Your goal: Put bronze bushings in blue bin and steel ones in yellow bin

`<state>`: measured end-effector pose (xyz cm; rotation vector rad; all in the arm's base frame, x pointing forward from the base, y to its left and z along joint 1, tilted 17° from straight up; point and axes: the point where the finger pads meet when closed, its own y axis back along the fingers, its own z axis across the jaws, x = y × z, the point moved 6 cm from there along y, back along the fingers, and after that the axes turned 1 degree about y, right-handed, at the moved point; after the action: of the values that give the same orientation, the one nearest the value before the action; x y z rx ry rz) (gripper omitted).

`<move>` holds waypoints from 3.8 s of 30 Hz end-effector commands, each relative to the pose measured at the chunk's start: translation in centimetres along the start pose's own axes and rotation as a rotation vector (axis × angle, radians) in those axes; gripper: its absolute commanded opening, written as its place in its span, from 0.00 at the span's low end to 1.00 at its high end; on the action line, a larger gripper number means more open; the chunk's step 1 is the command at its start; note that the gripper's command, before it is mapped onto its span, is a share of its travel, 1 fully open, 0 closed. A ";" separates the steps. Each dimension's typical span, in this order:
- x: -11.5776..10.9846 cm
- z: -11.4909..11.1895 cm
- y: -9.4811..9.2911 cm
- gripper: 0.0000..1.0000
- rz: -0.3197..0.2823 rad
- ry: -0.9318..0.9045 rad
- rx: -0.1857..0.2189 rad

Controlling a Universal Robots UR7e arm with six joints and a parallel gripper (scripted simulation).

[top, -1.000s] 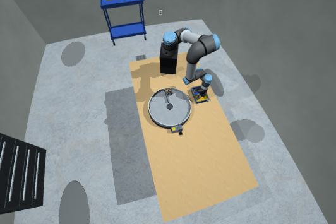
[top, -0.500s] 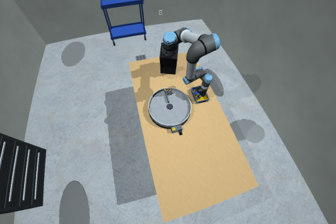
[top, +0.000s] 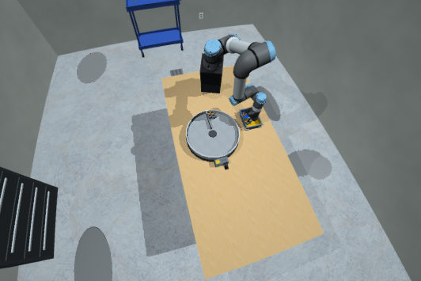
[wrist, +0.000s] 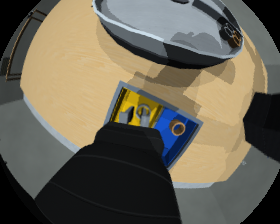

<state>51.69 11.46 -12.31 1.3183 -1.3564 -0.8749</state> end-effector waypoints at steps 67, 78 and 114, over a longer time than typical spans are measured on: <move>0.0 0.0 10.9 0.42 0.000 0.000 0.002; 0.0 0.0 10.9 0.42 0.000 0.000 0.002; 0.0 0.0 10.9 0.42 0.000 0.000 0.002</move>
<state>49.00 12.99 -1.94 1.3188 -1.3569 -0.8744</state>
